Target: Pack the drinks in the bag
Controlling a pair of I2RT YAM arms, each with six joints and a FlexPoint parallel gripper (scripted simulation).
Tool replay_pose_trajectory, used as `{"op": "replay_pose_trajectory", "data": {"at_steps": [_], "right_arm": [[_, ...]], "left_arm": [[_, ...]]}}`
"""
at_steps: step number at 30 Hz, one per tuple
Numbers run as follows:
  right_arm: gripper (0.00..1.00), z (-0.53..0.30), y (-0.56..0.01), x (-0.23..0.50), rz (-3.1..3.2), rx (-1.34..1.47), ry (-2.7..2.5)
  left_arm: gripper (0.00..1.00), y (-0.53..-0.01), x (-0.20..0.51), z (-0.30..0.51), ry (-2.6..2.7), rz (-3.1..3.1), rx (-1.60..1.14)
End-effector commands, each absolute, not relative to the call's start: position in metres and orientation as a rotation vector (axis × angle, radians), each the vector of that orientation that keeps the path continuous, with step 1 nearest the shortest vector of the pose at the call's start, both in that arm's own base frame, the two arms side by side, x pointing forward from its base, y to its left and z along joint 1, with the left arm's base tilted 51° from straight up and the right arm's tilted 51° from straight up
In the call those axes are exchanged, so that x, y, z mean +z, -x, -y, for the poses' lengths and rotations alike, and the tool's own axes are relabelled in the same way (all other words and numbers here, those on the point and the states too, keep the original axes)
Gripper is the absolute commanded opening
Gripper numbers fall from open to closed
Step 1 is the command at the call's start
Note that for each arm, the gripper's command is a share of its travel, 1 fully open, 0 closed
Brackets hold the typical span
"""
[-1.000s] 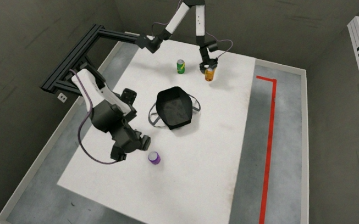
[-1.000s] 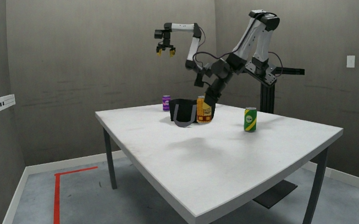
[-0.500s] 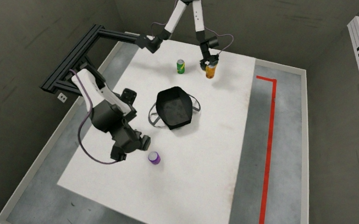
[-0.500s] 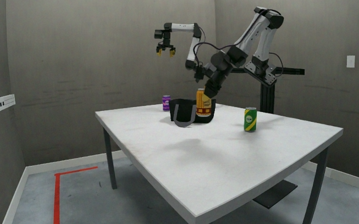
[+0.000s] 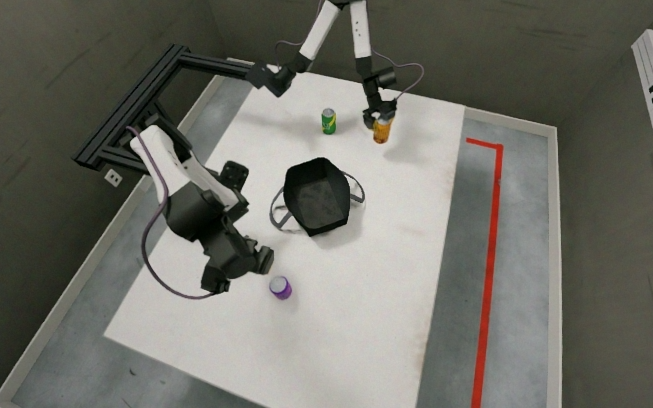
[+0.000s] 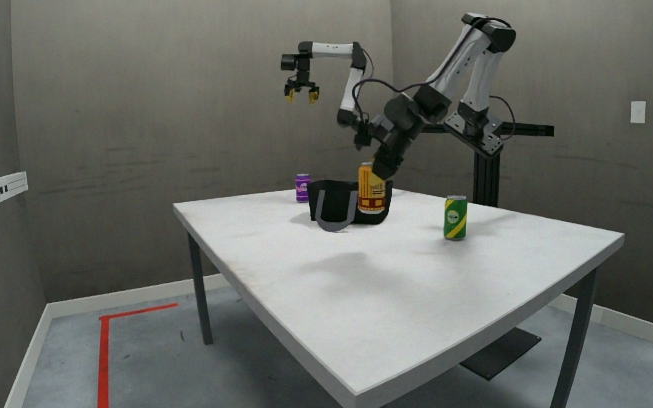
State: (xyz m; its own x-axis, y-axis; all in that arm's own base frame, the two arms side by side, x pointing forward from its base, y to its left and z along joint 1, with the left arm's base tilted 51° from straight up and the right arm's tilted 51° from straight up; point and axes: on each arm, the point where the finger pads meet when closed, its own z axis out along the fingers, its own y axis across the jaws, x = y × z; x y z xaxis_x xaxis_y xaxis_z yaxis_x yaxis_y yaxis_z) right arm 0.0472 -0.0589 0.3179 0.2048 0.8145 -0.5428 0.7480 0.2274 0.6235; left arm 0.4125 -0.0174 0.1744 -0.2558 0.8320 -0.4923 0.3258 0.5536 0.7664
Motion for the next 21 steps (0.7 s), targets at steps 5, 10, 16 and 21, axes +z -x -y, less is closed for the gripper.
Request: {"op": "replay_pose_trajectory", "data": {"at_steps": [5, 10, 16, 21], "right_arm": [[1.0, 0.055, -0.039, 0.327, -1.517, 0.093, -1.493], [1.0, 0.055, -0.039, 0.327, -1.517, 0.093, -1.493], [1.0, 0.055, -0.039, 0.327, -1.517, 0.093, -1.493], [1.0, 0.055, -0.039, 0.327, -1.517, 0.093, -1.493]], "left_arm": [[0.67, -0.417, 0.189, 0.028, -0.949, -1.75, 0.637], [0.67, -0.412, 0.202, 0.033, -0.942, -1.76, 0.63], [0.67, -0.403, 0.217, 0.041, -0.929, -1.752, 0.638], [0.67, -0.403, 0.227, 0.047, -0.925, -1.715, 0.63]]}}
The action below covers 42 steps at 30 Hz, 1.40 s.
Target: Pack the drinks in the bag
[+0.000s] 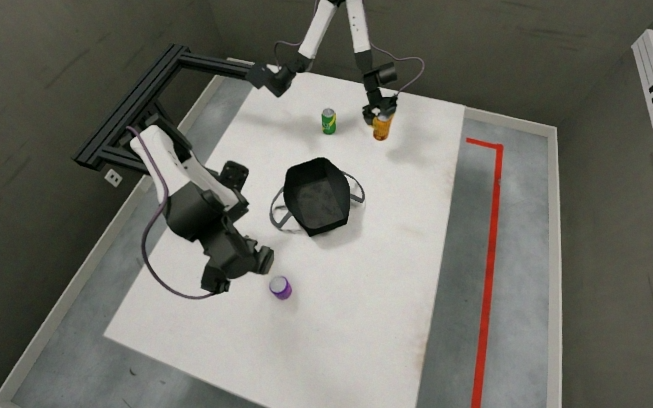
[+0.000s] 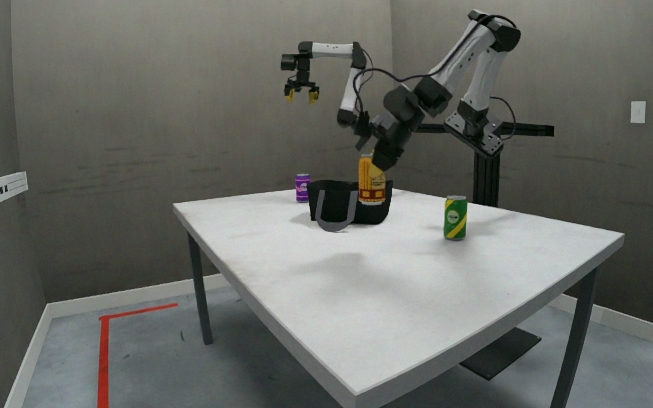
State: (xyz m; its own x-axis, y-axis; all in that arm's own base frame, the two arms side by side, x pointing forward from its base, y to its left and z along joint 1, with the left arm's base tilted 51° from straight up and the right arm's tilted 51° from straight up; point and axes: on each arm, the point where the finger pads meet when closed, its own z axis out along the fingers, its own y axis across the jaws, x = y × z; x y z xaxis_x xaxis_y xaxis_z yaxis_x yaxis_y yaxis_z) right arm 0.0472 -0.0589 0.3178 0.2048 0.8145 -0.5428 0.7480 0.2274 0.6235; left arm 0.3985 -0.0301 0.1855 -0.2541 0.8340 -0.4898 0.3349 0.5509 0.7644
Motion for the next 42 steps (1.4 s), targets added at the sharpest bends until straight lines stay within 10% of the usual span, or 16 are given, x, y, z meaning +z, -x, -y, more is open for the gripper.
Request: {"op": "replay_pose_trajectory", "data": {"at_steps": [1, 42], "right_arm": [[1.0, 0.055, -0.039, 0.327, -1.517, 0.093, -1.493], [1.0, 0.055, -0.039, 0.327, -1.517, 0.093, -1.493]], "left_arm": [[0.67, -0.396, 0.222, 0.044, -0.928, -1.763, 0.643], [0.67, -0.383, 0.223, 0.052, -0.936, -1.733, 0.634]]}}
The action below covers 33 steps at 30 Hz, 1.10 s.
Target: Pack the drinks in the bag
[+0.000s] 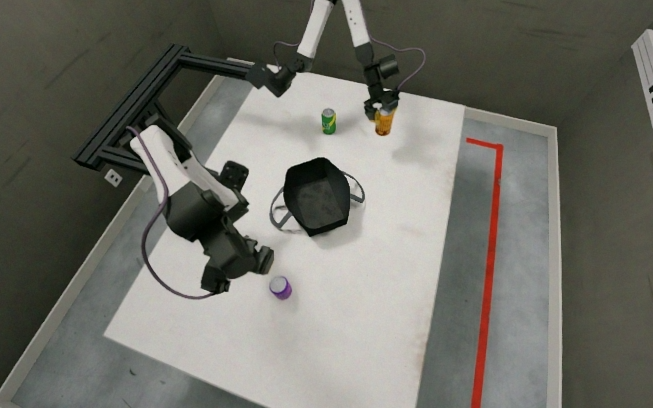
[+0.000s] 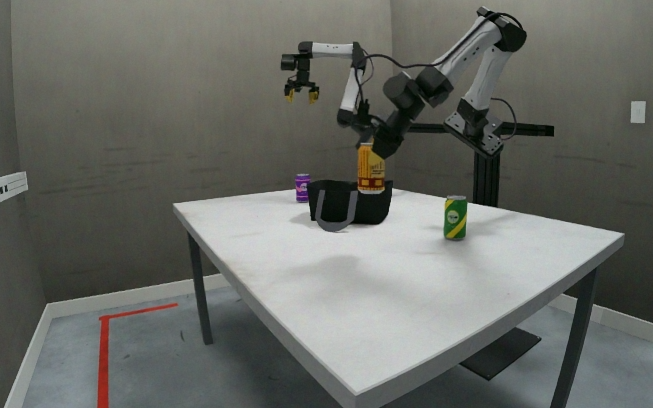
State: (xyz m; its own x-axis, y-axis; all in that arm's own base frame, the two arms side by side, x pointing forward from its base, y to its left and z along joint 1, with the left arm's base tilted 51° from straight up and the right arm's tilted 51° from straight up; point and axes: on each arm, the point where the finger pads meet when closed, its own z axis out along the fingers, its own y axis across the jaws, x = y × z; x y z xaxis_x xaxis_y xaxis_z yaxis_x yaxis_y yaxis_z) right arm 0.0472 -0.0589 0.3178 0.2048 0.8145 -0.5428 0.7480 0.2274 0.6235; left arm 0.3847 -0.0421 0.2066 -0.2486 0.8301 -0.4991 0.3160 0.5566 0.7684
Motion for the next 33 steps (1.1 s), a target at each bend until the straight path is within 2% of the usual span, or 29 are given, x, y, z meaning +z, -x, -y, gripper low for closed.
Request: {"op": "replay_pose_trajectory", "data": {"at_steps": [1, 4, 6, 33], "right_arm": [[1.0, 0.055, -0.039, 0.327, -1.517, 0.093, -1.493], [1.0, 0.055, -0.039, 0.327, -1.517, 0.093, -1.493], [1.0, 0.055, -0.039, 0.327, -1.517, 0.093, -1.493], [1.0, 0.055, -0.039, 0.327, -1.517, 0.093, -1.493]], "left_arm": [[0.67, -0.386, 0.233, 0.052, -0.922, -1.717, 0.639], [0.67, -0.389, 0.244, 0.053, -0.907, -1.702, 0.638], [0.67, -0.386, 0.208, 0.058, -0.92, -1.766, 0.64], [0.67, -0.373, 0.167, 0.109, -0.903, -1.737, 0.623]]}}
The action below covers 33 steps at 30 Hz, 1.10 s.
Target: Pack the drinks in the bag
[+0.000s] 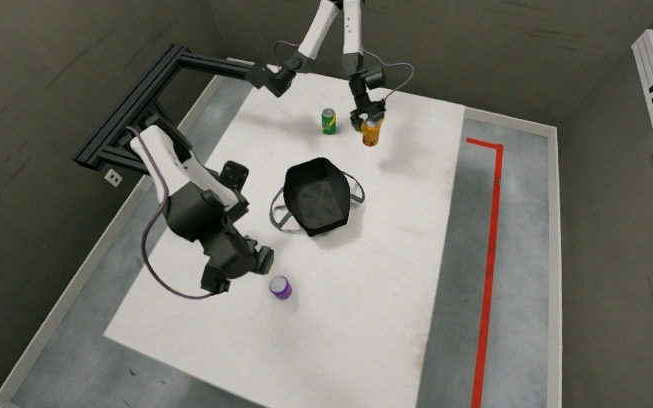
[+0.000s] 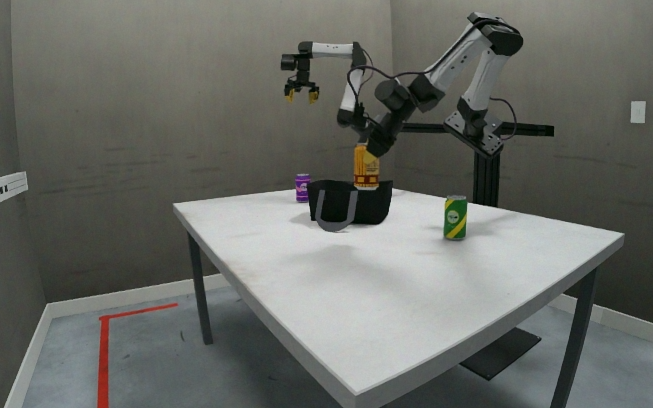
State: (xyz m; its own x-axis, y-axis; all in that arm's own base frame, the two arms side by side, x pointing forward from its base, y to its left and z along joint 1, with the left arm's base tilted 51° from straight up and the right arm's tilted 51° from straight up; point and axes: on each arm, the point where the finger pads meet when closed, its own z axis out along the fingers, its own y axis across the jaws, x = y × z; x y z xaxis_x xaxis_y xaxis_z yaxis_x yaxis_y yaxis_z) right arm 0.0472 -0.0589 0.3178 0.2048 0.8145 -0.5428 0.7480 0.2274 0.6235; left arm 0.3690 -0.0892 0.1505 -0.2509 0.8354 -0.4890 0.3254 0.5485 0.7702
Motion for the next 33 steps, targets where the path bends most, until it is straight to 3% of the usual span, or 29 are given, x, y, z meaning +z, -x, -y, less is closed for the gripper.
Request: {"op": "replay_pose_trajectory", "data": {"at_steps": [1, 27, 33], "right_arm": [[1.0, 0.055, -0.039, 0.327, -1.517, 0.093, -1.493], [1.0, 0.055, -0.039, 0.327, -1.517, 0.093, -1.493], [1.0, 0.055, -0.039, 0.327, -1.517, 0.093, -1.493]], "left_arm": [[0.67, -0.372, 0.166, 0.111, -0.9, -1.735, 0.623], [0.67, -0.37, 0.167, 0.12, -0.904, -1.702, 0.604], [0.67, -0.364, 0.139, 0.135, -0.902, -1.733, 0.608]]}}
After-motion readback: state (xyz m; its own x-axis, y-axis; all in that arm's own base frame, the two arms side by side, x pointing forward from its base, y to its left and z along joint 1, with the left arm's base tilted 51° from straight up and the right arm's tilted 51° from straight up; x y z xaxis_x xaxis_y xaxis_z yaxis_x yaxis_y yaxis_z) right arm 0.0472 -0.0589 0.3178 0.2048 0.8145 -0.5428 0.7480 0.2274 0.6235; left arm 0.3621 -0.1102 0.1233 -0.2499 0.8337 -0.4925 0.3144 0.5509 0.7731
